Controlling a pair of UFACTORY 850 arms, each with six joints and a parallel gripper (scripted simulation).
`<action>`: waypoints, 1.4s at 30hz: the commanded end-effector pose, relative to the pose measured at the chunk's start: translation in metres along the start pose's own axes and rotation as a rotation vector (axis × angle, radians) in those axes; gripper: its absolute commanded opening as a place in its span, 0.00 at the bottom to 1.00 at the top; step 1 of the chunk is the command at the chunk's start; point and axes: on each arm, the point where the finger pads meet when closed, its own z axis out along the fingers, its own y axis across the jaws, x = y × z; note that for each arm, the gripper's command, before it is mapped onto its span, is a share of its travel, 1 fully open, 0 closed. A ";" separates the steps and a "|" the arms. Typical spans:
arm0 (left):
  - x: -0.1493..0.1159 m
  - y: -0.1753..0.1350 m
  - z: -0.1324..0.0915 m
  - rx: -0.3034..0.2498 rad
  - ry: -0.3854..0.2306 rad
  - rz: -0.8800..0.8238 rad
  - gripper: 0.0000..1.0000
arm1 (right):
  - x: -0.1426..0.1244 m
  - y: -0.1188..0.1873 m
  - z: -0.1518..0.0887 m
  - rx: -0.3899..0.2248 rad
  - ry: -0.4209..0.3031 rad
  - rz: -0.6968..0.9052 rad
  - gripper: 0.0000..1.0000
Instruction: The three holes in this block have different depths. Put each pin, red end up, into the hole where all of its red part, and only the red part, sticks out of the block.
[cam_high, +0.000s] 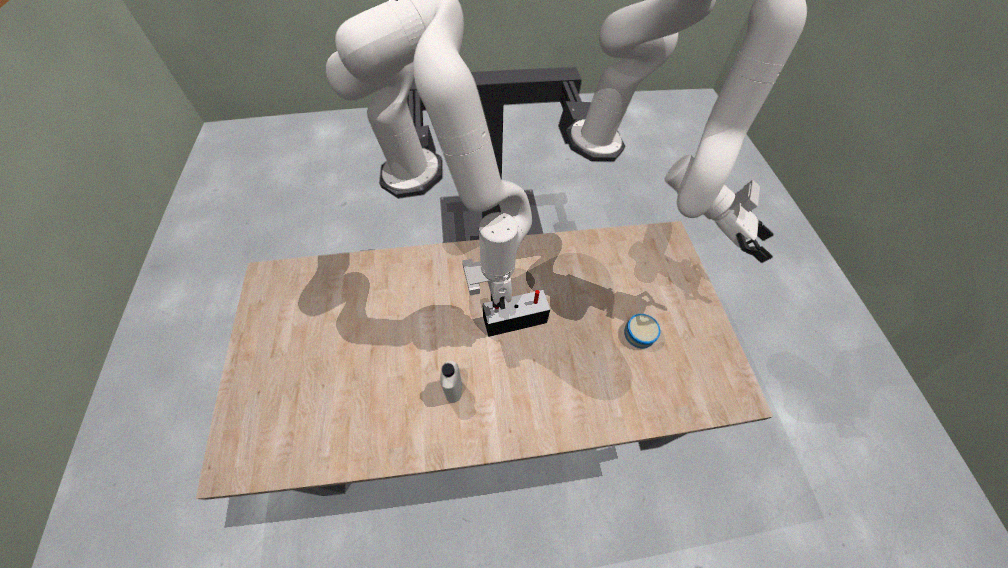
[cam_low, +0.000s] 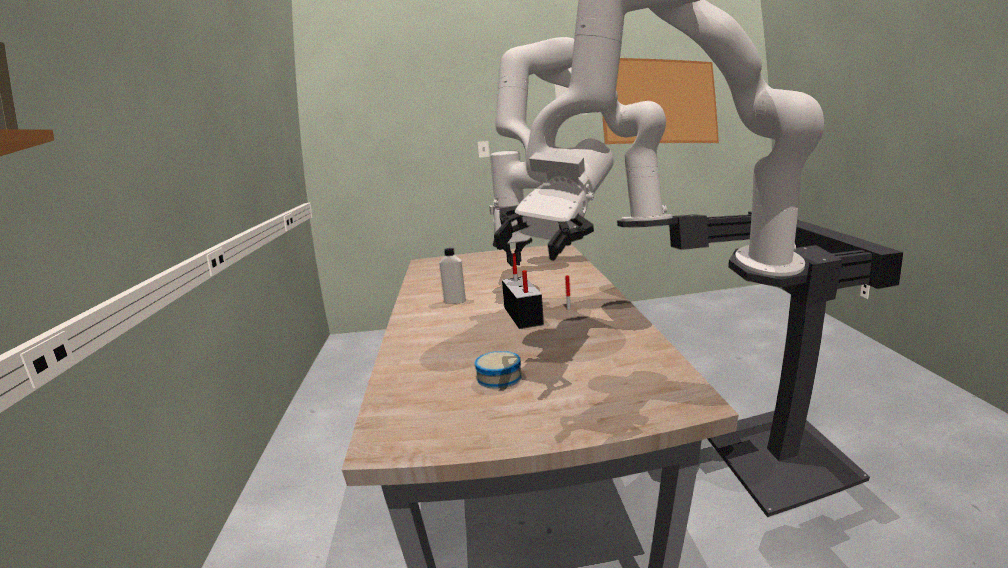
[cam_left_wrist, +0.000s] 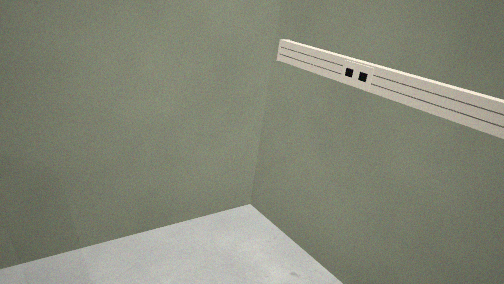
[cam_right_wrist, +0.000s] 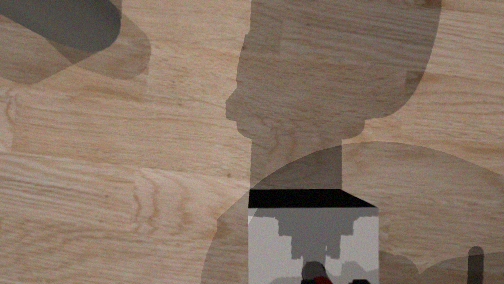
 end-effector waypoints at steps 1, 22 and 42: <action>0.001 0.001 0.000 -0.001 0.002 -0.001 1.00 | 0.000 -0.001 0.001 0.001 0.000 0.000 0.00; 0.001 0.001 0.000 -0.001 0.002 -0.001 1.00 | -0.001 -0.002 0.001 0.002 -0.001 0.000 0.00; 0.001 0.001 0.000 -0.001 0.002 -0.001 1.00 | 0.000 -0.001 0.005 0.001 0.000 0.000 0.00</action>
